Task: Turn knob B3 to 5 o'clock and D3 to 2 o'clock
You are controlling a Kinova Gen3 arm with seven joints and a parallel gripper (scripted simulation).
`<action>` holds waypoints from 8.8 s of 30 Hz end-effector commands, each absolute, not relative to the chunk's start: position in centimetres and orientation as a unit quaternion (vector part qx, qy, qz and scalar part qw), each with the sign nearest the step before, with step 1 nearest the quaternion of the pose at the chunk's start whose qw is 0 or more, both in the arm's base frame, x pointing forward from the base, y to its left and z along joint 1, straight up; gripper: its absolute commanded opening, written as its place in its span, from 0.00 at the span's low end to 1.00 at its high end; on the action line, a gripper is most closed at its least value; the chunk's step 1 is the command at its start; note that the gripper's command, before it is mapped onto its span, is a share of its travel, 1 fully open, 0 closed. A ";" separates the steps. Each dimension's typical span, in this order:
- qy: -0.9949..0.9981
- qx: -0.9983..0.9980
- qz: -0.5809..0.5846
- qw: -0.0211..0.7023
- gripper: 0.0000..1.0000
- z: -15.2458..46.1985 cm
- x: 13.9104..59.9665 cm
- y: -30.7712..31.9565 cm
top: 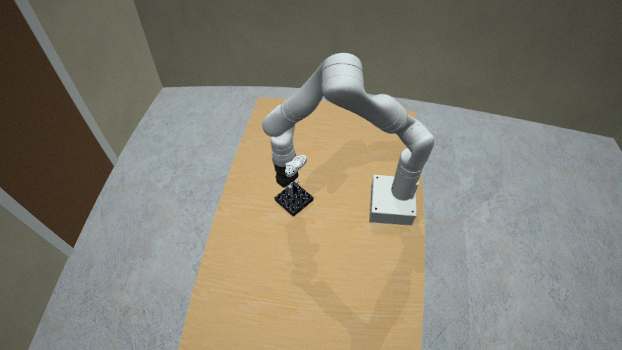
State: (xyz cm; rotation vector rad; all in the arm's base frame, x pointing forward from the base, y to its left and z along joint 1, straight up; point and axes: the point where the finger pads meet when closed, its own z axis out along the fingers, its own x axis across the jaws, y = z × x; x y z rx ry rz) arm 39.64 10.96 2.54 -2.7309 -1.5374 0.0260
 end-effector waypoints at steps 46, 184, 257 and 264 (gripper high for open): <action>-0.566 -0.824 -0.003 0.003 0.46 3.2 40.5 10.7; -0.566 -0.825 -0.001 0.003 0.46 -2.6 40.3 10.6; -0.564 -0.826 -0.001 0.003 0.30 -2.7 40.3 10.6; -0.543 -0.840 -0.001 0.003 0.30 -2.7 40.3 10.6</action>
